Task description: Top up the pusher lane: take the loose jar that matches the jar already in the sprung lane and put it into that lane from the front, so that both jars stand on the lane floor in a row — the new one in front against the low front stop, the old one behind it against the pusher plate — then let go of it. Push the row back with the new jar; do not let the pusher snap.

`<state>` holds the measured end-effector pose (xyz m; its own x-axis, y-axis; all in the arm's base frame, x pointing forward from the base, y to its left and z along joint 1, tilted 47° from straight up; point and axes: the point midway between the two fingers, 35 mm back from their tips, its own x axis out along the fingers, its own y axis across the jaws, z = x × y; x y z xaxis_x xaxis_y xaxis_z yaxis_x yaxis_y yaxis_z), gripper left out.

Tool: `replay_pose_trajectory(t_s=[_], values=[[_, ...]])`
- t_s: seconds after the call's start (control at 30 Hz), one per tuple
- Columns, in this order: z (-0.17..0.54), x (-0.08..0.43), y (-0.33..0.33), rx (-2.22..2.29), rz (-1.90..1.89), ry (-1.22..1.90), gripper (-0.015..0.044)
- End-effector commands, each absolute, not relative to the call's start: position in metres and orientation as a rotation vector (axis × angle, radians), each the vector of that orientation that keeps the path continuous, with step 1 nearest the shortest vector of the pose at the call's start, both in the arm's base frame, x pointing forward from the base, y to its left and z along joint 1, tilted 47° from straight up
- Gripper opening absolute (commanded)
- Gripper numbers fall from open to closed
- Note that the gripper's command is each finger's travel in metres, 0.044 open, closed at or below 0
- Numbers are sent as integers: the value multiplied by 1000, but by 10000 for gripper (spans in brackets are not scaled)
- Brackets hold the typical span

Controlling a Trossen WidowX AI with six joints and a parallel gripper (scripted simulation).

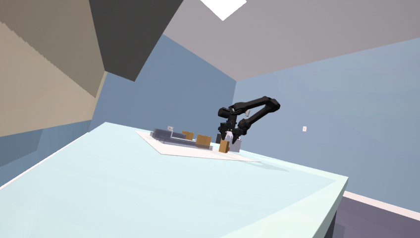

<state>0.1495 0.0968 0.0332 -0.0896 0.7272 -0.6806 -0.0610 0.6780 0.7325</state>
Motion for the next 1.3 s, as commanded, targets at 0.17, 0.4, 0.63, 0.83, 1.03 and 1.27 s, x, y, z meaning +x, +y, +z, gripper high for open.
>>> replay_pose_trajectory(t_s=[0.17,0.4,0.63,0.83,1.03,1.27], values=[[25,149,106,580,717,1530,440],[18,148,114,580,718,1529,440],[12,147,121,582,720,1528,440],[12,147,121,582,720,1528,309],[12,147,121,582,720,1528,171],[13,148,119,580,718,1528,65]])
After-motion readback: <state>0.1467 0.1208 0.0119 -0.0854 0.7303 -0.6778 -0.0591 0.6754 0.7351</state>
